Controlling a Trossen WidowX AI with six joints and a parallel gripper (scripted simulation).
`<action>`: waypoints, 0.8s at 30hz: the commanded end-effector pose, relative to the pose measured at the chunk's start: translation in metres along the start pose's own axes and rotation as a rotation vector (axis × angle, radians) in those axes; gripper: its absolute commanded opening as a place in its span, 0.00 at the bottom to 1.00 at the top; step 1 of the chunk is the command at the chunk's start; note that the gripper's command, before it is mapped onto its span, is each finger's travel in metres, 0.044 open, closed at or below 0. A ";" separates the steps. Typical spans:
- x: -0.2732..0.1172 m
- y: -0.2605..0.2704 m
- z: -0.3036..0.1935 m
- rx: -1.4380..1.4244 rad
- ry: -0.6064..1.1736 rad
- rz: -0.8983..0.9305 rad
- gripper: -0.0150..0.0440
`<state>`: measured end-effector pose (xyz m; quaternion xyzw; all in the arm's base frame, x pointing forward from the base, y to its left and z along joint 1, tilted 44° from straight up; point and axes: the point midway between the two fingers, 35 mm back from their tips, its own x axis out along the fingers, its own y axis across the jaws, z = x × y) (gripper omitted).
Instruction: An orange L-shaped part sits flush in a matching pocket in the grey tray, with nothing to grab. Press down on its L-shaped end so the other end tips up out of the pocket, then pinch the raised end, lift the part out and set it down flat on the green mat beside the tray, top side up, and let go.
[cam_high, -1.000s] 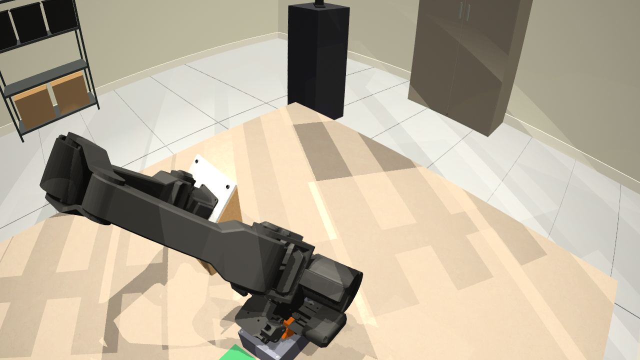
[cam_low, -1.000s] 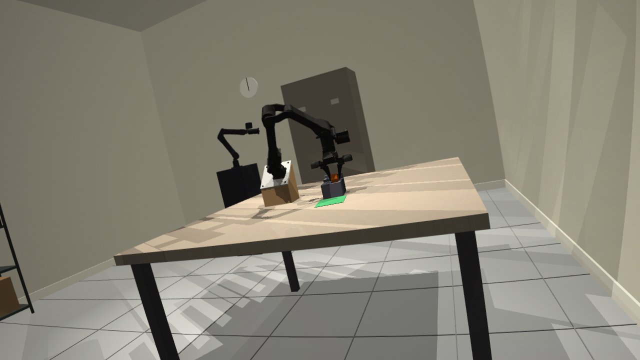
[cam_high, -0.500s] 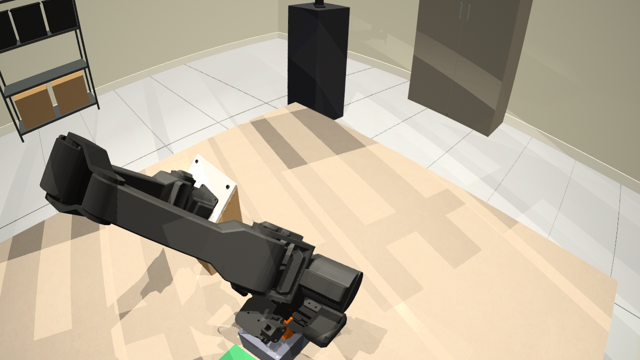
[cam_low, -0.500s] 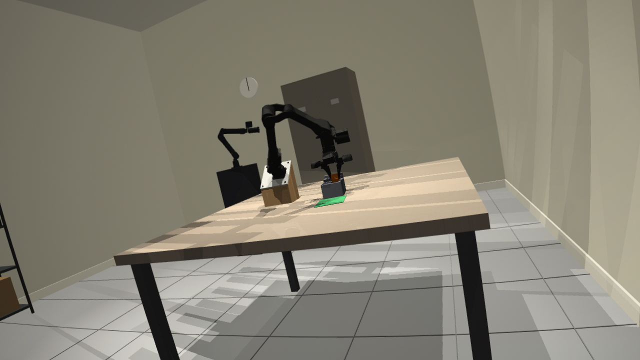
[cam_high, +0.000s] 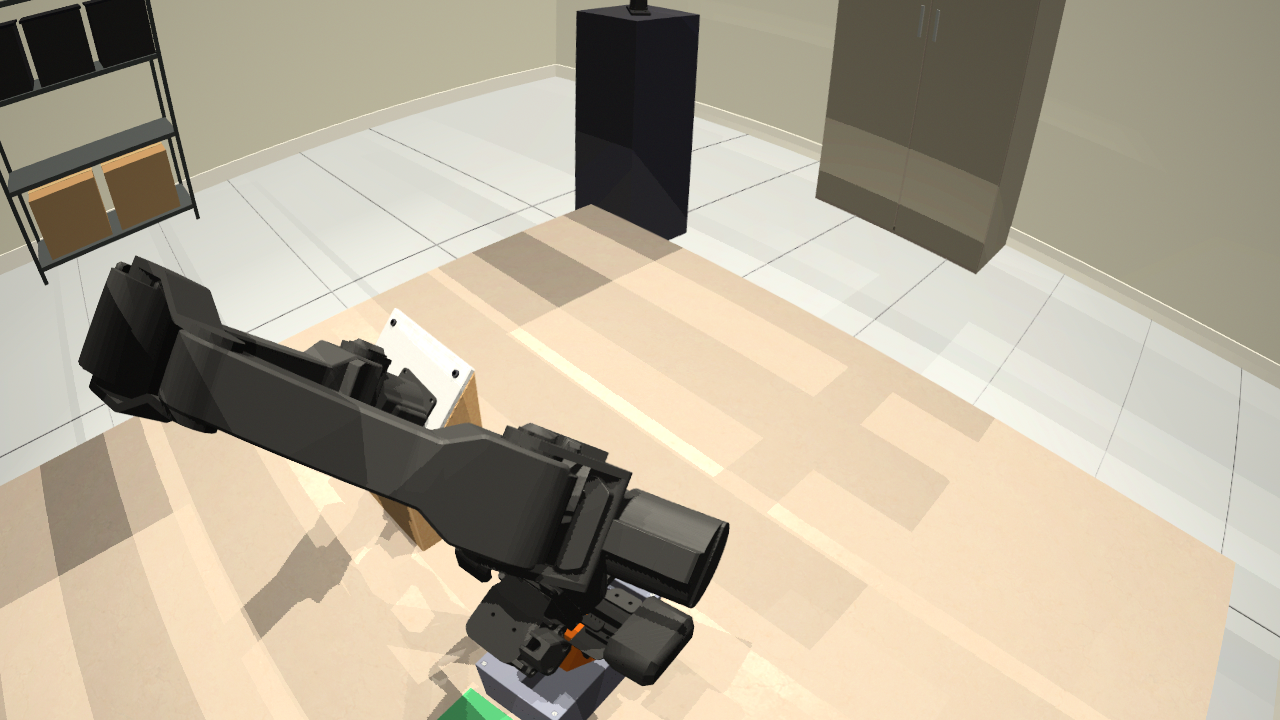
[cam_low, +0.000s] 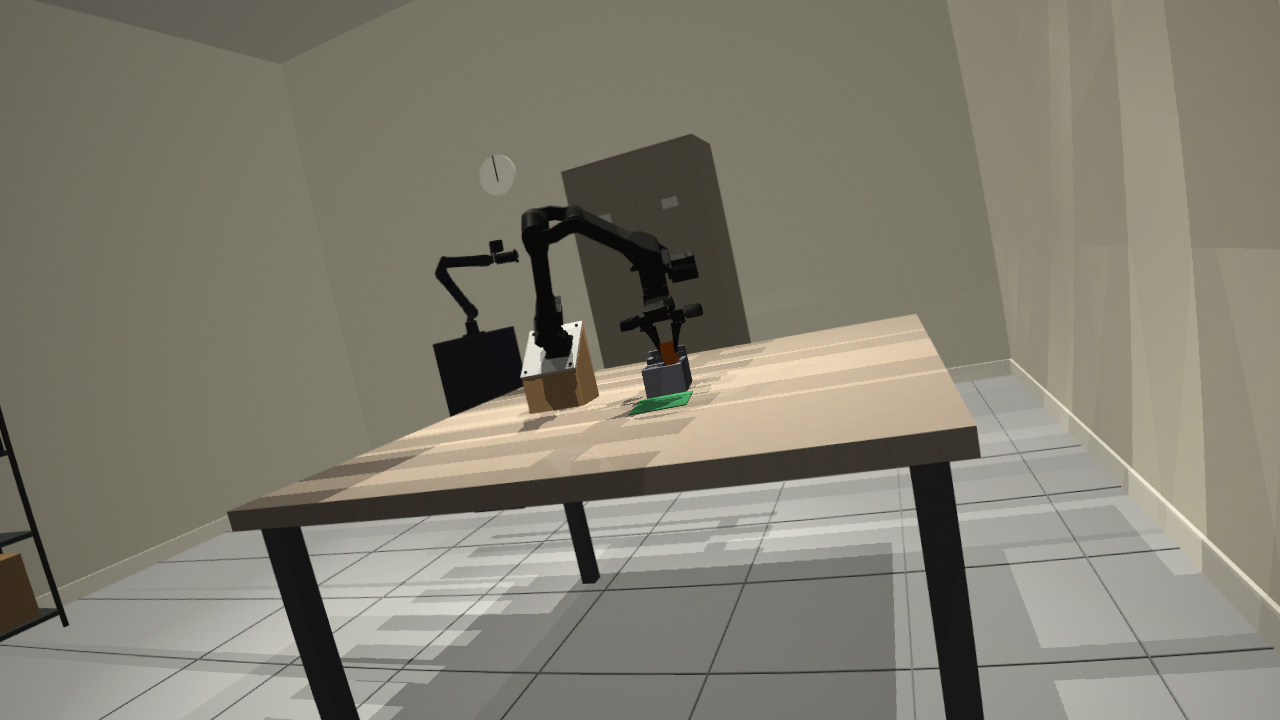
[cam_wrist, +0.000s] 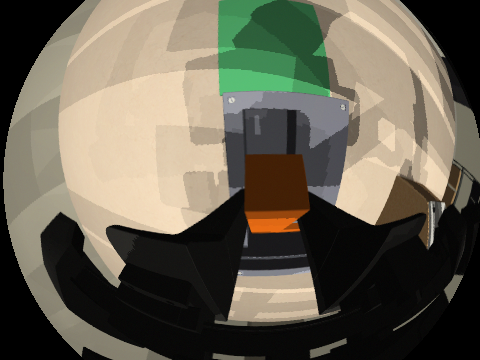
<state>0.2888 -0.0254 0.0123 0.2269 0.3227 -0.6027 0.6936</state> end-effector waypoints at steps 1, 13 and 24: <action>-0.007 0.001 0.000 0.006 0.003 0.001 0.25; -0.025 0.001 0.000 0.005 0.004 0.000 0.25; -0.043 0.001 0.000 0.005 0.004 0.000 0.25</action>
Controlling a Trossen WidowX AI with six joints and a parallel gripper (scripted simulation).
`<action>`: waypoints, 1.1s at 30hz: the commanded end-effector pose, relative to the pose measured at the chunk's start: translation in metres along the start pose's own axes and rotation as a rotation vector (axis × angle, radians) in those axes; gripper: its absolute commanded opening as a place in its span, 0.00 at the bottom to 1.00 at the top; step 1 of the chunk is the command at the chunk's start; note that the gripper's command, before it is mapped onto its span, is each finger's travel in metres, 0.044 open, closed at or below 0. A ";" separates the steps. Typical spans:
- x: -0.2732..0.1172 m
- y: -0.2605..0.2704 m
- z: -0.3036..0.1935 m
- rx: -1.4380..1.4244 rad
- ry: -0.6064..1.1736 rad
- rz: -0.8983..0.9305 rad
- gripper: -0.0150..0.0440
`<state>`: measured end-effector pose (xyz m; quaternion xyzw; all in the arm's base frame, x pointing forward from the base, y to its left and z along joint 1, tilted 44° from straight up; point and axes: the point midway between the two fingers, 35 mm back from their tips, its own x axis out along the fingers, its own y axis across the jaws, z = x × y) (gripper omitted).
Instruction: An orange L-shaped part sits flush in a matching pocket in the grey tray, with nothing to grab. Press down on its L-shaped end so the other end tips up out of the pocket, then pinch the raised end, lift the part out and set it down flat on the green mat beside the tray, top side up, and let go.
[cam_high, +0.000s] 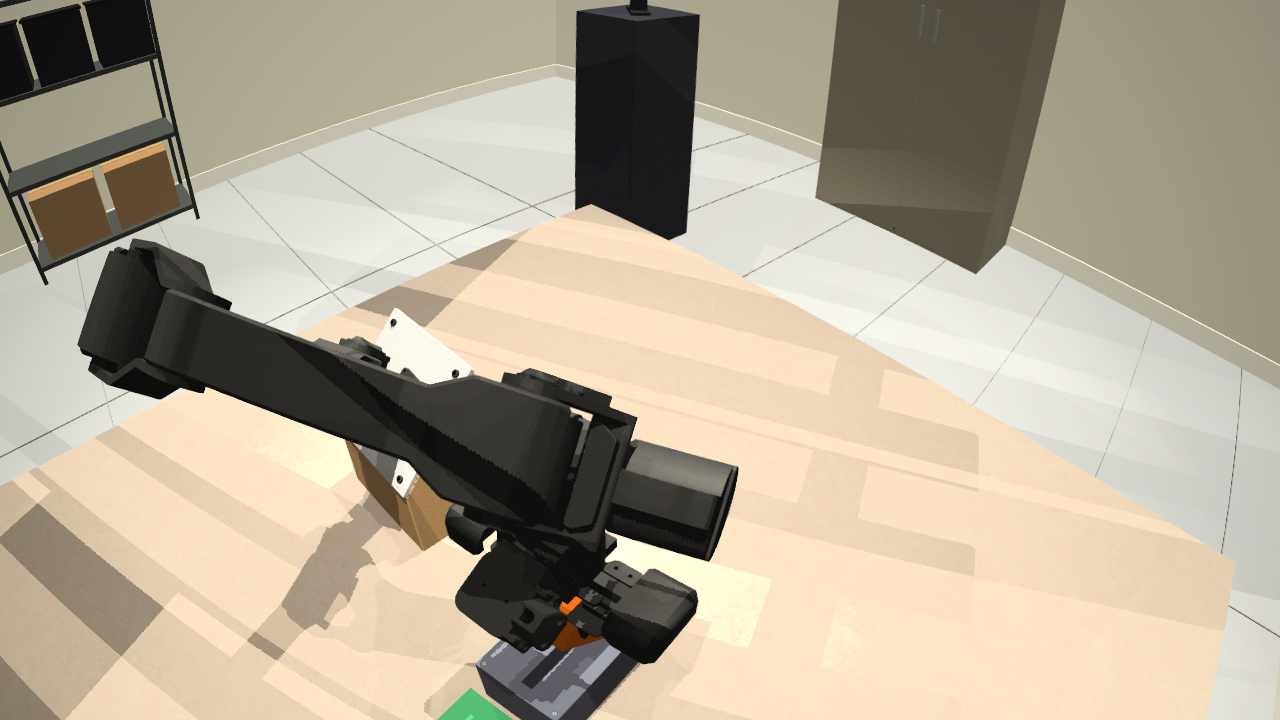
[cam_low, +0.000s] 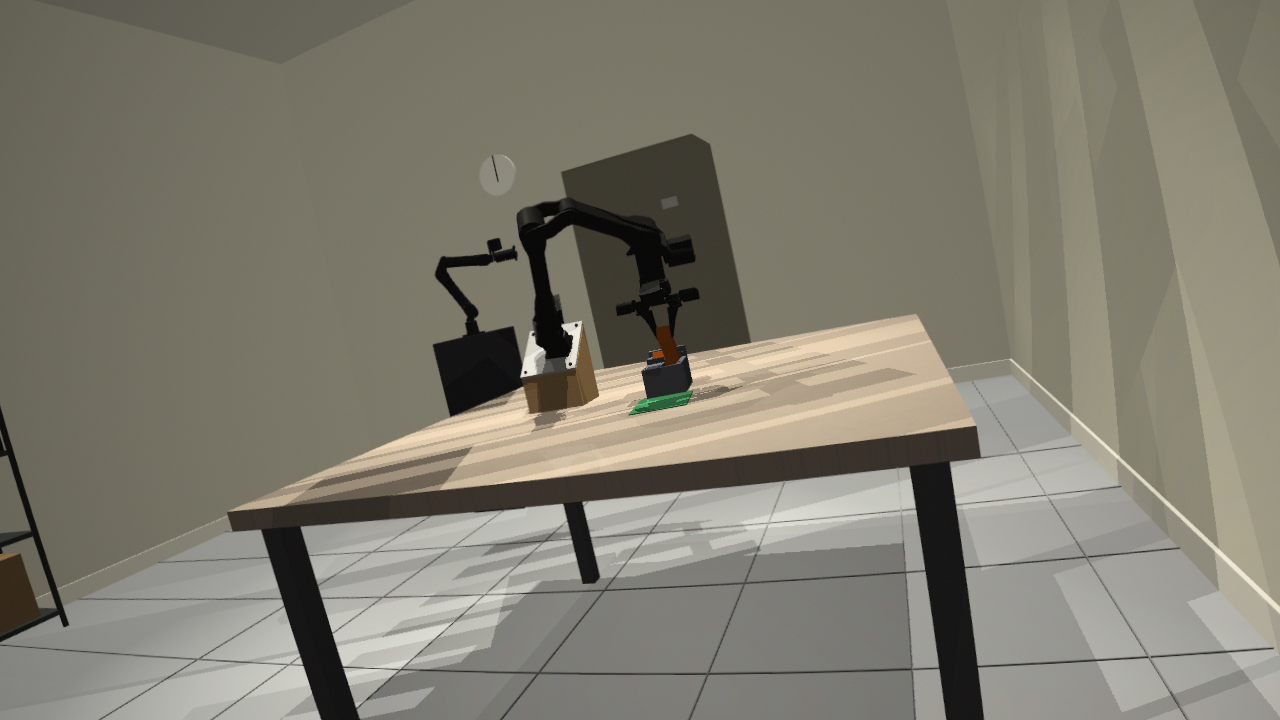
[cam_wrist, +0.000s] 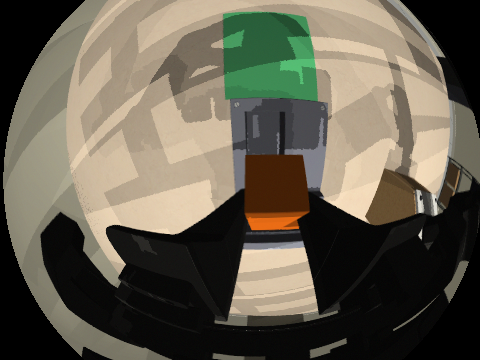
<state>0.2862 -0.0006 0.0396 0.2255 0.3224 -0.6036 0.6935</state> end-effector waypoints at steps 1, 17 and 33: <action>-0.008 0.001 -0.001 0.006 0.007 0.002 0.25; -0.034 0.001 -0.001 0.005 0.008 0.002 0.25; -0.033 -0.002 0.034 0.005 0.006 0.001 0.25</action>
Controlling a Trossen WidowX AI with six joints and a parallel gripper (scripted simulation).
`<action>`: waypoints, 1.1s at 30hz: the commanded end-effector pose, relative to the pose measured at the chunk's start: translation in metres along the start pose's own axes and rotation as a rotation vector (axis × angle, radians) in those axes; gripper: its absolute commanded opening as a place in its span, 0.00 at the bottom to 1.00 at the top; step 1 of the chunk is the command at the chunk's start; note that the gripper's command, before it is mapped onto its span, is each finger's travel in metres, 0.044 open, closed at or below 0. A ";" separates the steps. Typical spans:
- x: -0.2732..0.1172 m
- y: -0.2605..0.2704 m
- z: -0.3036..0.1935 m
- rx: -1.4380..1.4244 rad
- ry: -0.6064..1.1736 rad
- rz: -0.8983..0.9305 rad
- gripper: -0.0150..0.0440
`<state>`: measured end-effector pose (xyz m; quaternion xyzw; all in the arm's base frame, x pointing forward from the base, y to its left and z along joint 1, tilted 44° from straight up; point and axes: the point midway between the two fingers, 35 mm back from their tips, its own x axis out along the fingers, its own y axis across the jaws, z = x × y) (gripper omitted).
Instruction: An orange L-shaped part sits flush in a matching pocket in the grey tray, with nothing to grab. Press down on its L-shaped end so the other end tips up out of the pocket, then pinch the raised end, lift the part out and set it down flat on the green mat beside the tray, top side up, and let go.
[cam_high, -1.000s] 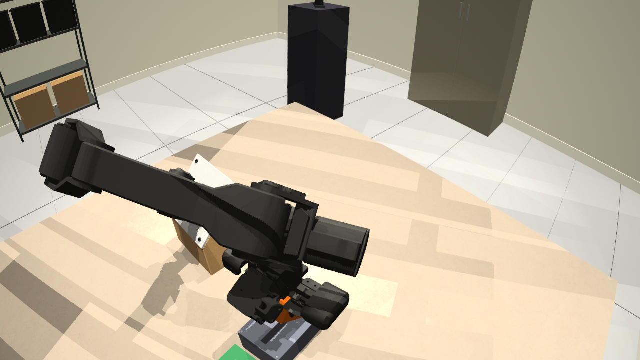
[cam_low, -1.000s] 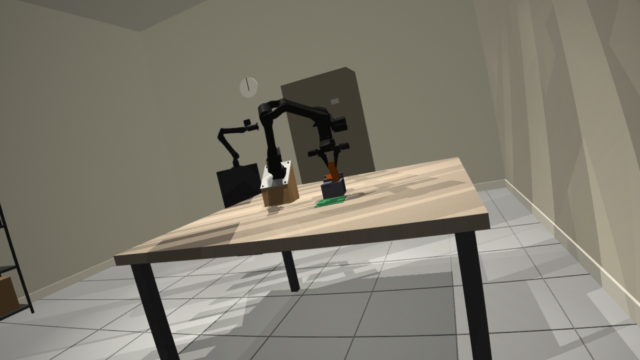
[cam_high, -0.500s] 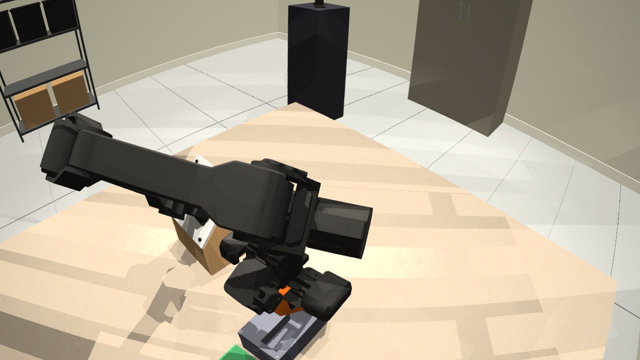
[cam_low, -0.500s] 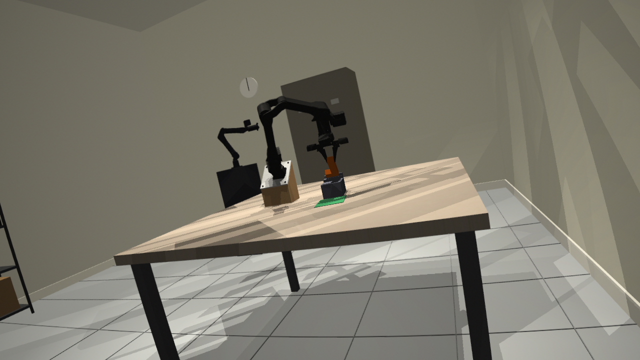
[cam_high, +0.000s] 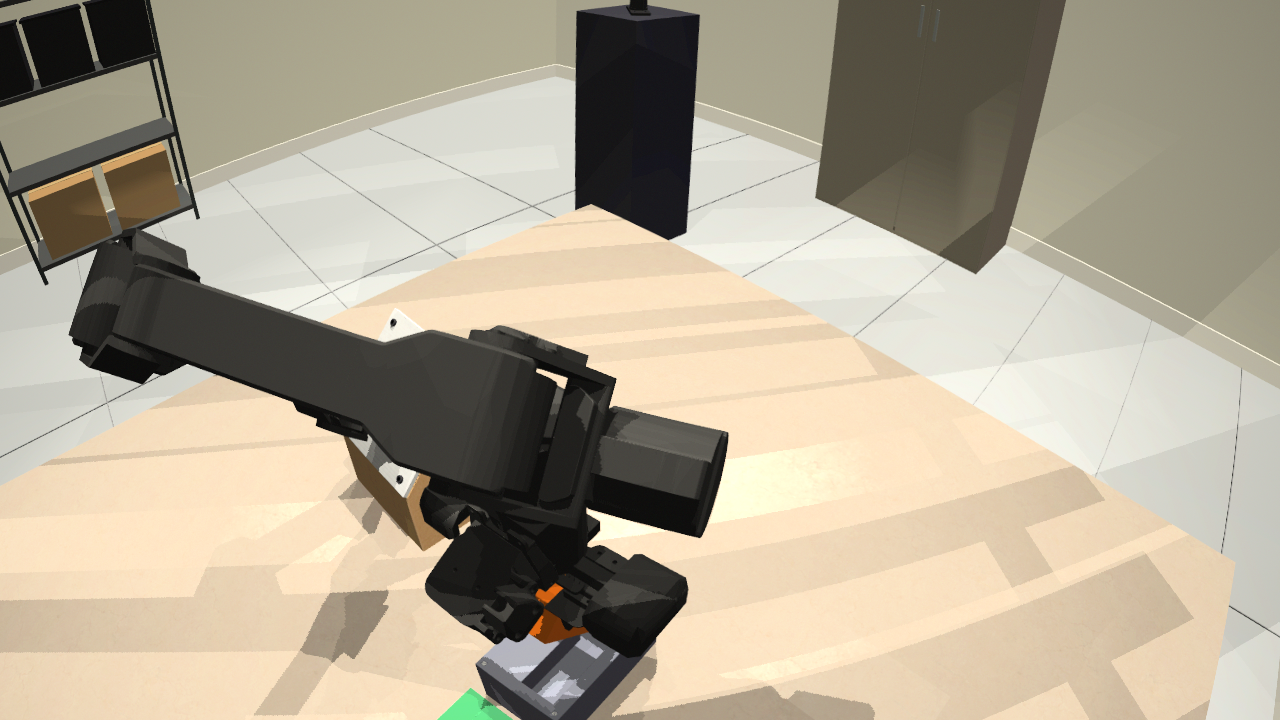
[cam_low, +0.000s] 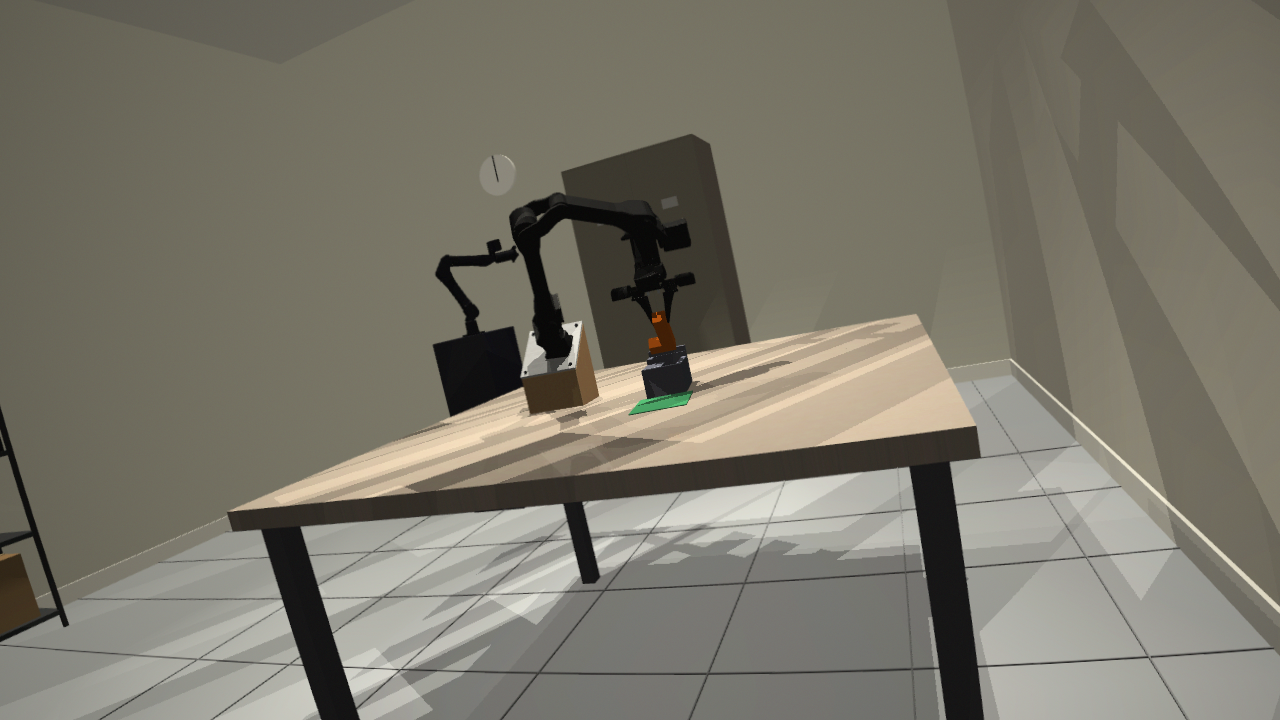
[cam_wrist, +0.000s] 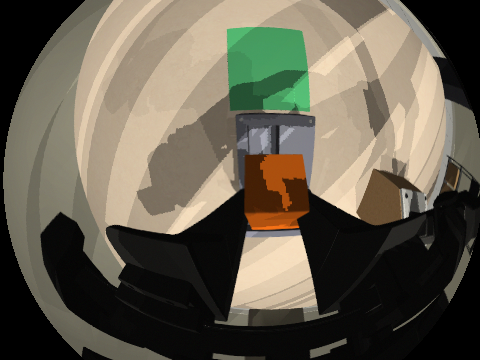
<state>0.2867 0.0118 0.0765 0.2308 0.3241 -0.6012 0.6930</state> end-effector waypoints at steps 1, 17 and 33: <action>0.002 -0.002 0.022 0.001 -0.004 -0.004 0.25; 0.001 -0.010 0.102 0.002 -0.009 -0.004 0.25; 0.001 -0.014 0.149 0.003 -0.012 -0.003 0.25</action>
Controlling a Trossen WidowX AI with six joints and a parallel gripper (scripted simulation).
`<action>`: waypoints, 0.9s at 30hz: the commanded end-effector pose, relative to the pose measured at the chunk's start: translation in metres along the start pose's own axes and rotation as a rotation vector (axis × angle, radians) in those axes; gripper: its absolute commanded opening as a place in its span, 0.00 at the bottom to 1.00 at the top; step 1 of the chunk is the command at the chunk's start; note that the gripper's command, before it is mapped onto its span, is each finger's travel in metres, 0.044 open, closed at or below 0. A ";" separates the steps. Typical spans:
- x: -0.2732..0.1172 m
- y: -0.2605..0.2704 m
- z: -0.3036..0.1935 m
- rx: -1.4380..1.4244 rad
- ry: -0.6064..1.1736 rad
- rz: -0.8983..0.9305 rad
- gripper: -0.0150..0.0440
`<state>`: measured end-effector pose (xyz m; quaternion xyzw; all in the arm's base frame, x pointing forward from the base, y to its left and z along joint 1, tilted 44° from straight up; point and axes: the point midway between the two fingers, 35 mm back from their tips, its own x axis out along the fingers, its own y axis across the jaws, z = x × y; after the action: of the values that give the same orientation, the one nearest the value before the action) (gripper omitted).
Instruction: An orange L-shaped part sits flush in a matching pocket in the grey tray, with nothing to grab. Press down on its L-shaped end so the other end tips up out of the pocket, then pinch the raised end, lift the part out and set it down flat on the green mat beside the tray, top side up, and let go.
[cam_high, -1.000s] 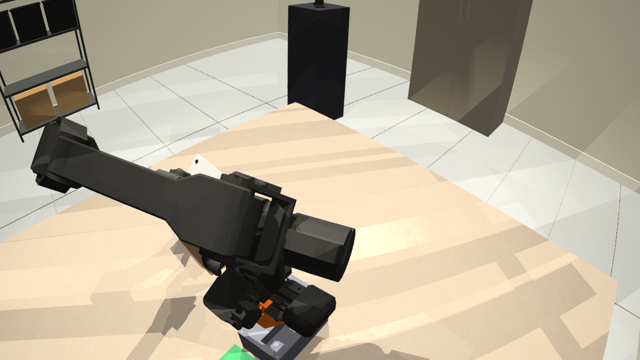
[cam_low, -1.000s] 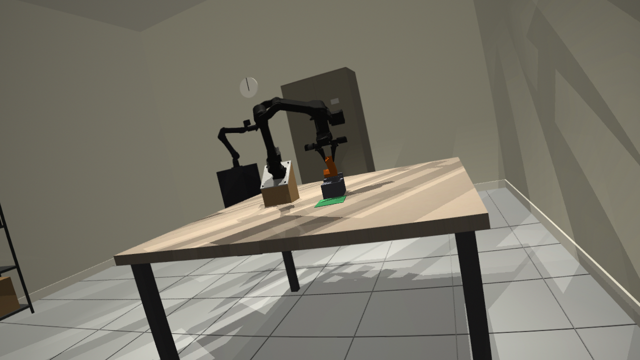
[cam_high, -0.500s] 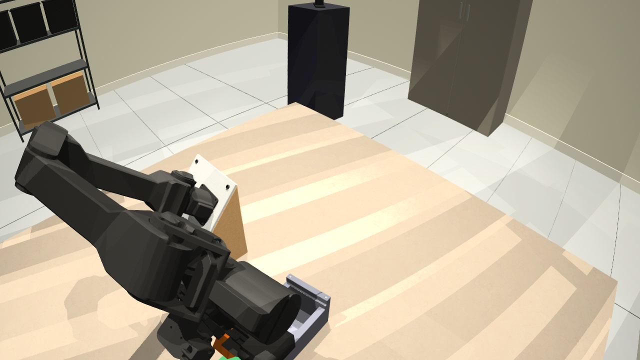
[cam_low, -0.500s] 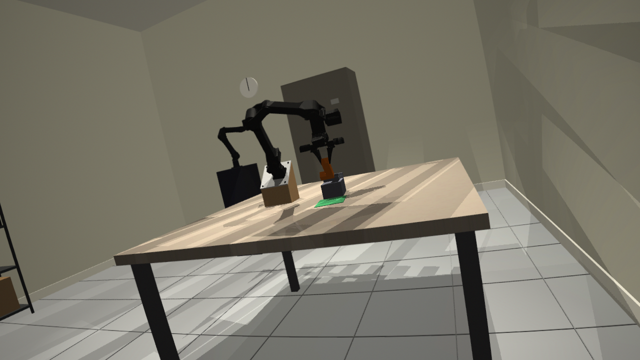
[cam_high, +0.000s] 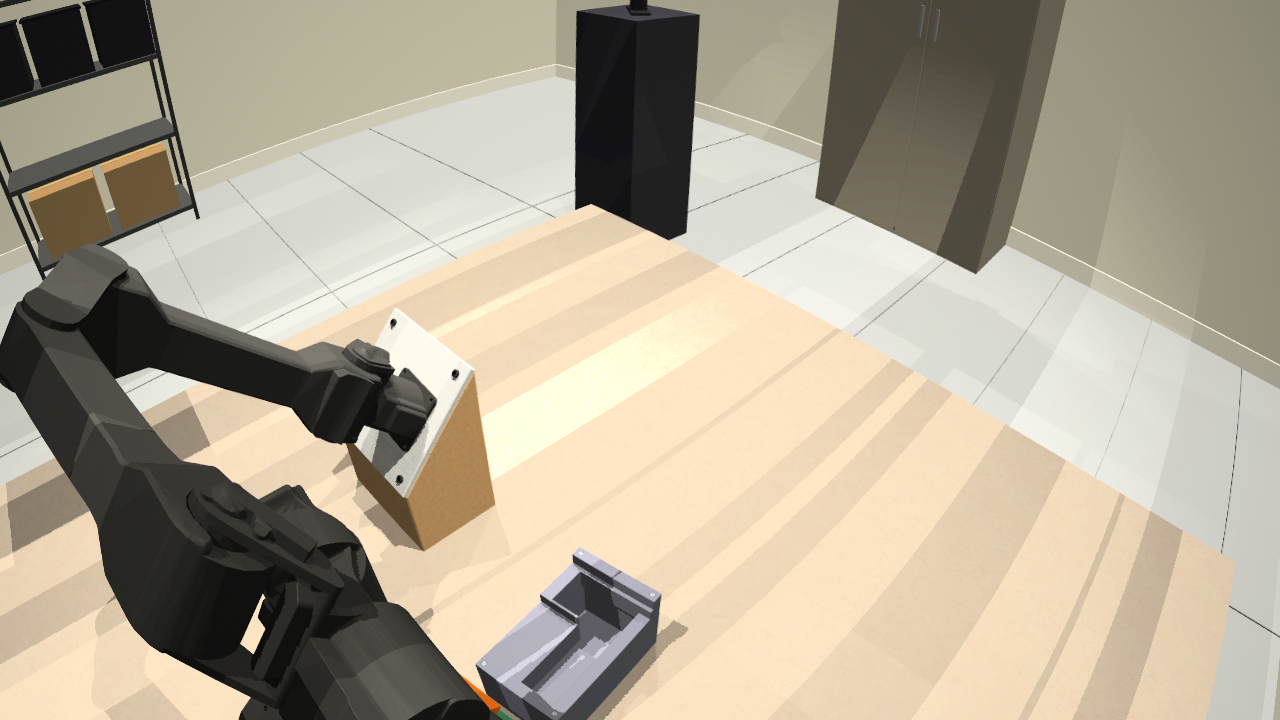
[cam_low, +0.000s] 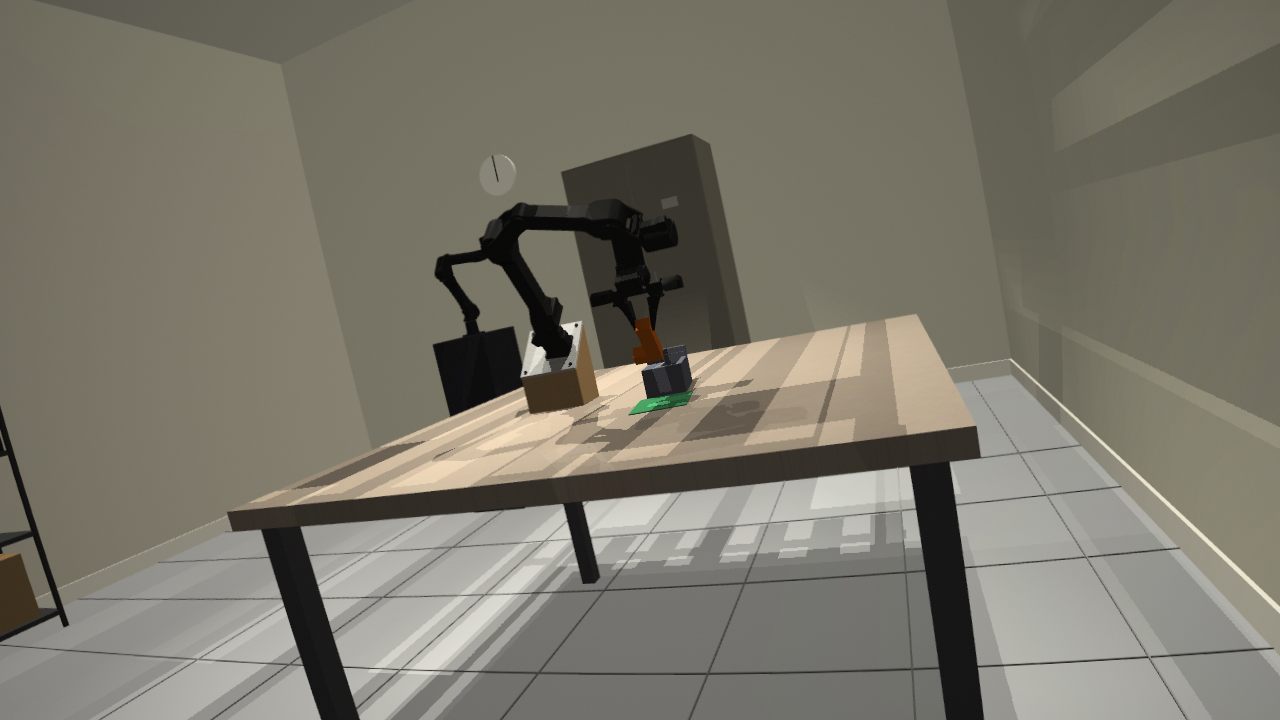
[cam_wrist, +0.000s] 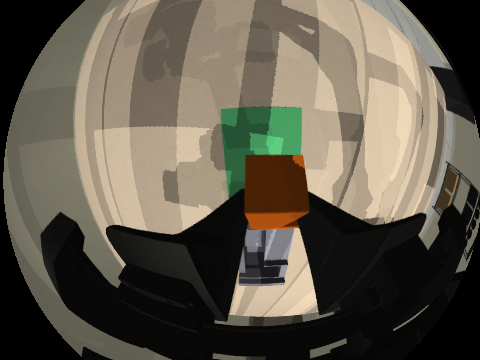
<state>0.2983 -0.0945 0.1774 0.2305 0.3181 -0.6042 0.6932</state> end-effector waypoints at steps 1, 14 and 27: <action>0.001 -0.001 0.003 -0.006 -0.002 -0.002 0.25; 0.021 -0.001 0.003 -0.005 -0.002 -0.002 0.25; 0.041 -0.001 0.003 -0.005 -0.004 -0.002 0.25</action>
<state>0.3022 -0.1212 0.1562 0.2293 0.3145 -0.6041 0.6954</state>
